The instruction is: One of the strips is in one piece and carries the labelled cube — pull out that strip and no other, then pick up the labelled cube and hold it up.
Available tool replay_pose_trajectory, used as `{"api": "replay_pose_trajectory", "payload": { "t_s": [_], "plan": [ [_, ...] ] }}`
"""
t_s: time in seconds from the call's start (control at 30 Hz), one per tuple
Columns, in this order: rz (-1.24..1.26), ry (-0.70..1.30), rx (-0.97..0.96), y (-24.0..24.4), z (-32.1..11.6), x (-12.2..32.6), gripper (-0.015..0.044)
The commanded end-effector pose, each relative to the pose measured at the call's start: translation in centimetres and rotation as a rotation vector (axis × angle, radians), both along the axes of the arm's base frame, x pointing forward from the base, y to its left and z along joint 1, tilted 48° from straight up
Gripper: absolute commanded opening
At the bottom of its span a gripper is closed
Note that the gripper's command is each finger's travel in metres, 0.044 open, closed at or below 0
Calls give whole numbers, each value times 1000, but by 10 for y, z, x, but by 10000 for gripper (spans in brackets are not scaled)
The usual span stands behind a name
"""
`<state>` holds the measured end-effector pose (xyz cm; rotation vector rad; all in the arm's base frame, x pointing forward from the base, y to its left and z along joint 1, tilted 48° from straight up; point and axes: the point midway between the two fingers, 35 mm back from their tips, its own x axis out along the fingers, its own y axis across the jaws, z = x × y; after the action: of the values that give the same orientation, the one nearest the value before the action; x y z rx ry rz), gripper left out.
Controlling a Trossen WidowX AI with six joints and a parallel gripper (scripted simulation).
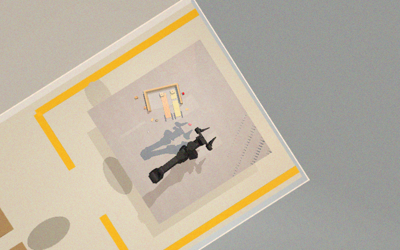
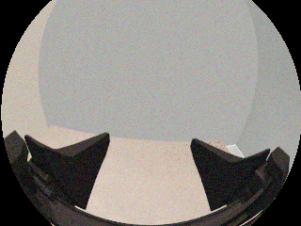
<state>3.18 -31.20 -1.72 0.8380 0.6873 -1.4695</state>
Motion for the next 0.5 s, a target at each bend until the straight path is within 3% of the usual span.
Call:
{"api": "replay_pose_trajectory", "payload": {
  "t_s": [0.0, 0.23, 0.47],
  "plan": [
    [245, -183, -18, 8, 11, 75, 400],
    [642, -455, 26, 58, 33, 181, 400],
    [1038, -710, 138, 142, 64, 254, 400]
  ]
}}
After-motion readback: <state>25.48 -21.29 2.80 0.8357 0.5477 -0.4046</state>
